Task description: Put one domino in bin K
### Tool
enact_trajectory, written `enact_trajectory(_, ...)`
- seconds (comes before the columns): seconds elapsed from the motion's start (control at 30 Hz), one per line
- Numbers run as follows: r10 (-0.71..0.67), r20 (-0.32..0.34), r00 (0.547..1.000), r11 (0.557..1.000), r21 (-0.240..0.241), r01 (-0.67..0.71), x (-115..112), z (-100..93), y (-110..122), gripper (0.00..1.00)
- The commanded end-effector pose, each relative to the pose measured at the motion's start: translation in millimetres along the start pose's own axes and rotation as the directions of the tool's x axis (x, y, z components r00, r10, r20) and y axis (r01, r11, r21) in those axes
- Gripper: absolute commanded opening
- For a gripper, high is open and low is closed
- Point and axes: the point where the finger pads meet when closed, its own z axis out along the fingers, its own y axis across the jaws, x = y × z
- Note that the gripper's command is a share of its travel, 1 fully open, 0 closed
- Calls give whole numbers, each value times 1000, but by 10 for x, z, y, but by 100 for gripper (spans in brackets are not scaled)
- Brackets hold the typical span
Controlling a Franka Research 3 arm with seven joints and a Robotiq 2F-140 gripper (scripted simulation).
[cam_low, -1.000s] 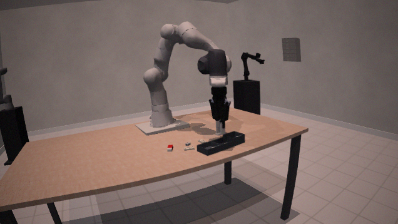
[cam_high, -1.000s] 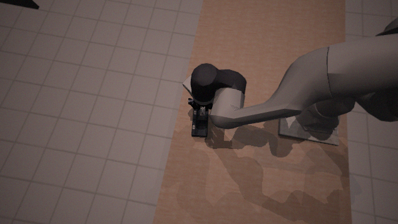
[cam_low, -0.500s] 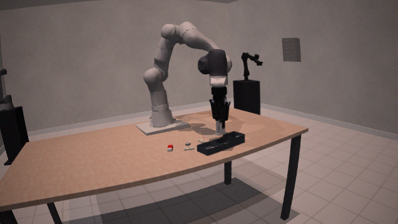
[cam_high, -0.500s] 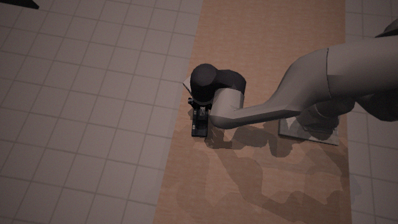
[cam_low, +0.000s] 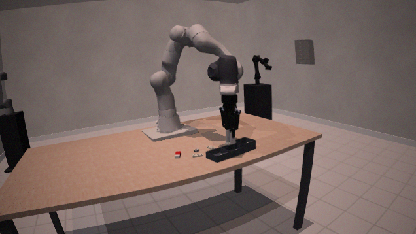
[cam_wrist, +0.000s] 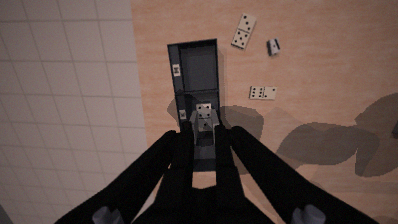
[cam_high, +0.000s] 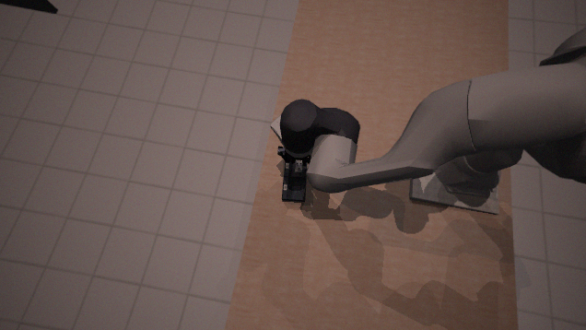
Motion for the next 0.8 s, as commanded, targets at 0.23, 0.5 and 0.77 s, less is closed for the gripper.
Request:
enact_trajectory(0.23,0,3,1000,1000,8,0,3,171,-25,13)
enact_trajectory(0.5,0,3,1000,1000,8,0,4,325,-30,13)
enact_trajectory(0.77,0,3,1000,1000,8,0,11,325,-54,13)
